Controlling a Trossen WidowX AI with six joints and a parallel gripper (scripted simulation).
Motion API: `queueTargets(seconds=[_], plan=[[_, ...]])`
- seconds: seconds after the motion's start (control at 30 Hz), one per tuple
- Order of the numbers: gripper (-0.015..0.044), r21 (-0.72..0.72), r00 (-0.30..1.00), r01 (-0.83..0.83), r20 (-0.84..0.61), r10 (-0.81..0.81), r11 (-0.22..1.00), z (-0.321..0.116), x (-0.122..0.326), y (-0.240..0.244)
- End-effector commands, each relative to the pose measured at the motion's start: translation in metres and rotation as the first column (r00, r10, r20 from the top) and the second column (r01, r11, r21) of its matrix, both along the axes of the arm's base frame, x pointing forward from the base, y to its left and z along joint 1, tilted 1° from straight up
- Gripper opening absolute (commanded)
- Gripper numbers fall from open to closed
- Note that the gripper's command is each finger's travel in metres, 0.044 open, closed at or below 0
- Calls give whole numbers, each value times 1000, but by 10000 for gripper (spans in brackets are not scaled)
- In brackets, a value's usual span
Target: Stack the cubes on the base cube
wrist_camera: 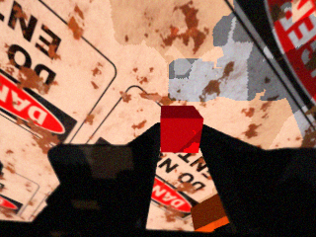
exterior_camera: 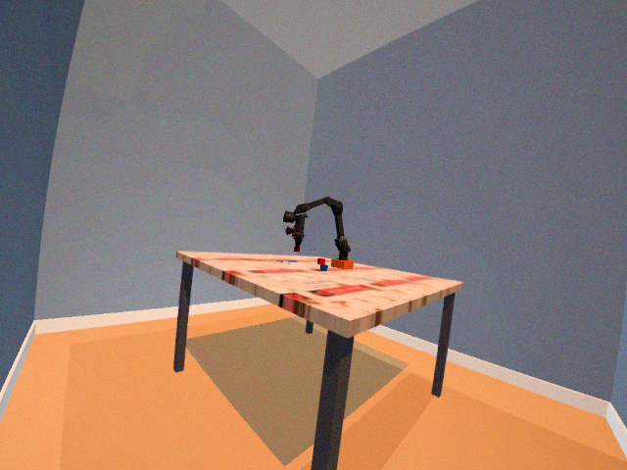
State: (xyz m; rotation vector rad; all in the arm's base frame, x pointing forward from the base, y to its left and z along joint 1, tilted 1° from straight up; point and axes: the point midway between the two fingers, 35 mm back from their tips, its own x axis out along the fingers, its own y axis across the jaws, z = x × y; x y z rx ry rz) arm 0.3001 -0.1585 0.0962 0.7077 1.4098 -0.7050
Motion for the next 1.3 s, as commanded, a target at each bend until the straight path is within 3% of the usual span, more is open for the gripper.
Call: queueTargets(seconds=[0.0,0.27,1.27], plan=[[105,-1,1000,-5,7,5,1000,16,-1,1],[105,-1,1000,-9,7,9,1000,27,-3,4],[105,-1,982,-190,5,190,982,22,11,99]])
